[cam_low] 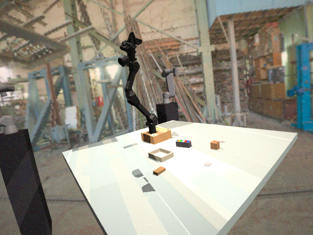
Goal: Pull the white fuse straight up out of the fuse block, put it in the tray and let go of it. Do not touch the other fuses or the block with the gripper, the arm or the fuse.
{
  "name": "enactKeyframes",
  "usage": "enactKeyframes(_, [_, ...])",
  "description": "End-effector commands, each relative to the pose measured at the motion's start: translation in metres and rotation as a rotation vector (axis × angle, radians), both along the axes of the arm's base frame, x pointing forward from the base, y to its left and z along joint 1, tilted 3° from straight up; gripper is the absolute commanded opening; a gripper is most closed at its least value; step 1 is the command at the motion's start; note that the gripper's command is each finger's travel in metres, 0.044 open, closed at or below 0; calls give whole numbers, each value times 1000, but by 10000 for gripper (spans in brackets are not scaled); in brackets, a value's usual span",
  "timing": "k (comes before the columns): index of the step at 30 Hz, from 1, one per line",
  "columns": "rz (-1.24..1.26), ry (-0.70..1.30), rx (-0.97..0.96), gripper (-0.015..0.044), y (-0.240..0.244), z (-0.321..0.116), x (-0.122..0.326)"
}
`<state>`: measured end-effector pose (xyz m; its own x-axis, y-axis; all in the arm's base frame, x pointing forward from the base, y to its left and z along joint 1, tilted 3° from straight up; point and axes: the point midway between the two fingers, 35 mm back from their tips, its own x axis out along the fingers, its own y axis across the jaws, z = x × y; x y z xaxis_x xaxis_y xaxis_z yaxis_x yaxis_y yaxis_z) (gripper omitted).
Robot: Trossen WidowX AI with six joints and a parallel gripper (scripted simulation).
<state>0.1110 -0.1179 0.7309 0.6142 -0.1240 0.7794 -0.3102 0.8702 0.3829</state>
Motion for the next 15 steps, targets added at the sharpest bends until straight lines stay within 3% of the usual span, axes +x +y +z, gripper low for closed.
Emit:
enactKeyframes(1, [29,-67,-78,62,50,9,-20])
enactKeyframes(8, [102,-123,-239,62,147,8,-33])
enactKeyframes(15, [198,-88,-398,62,240,-17,-17])
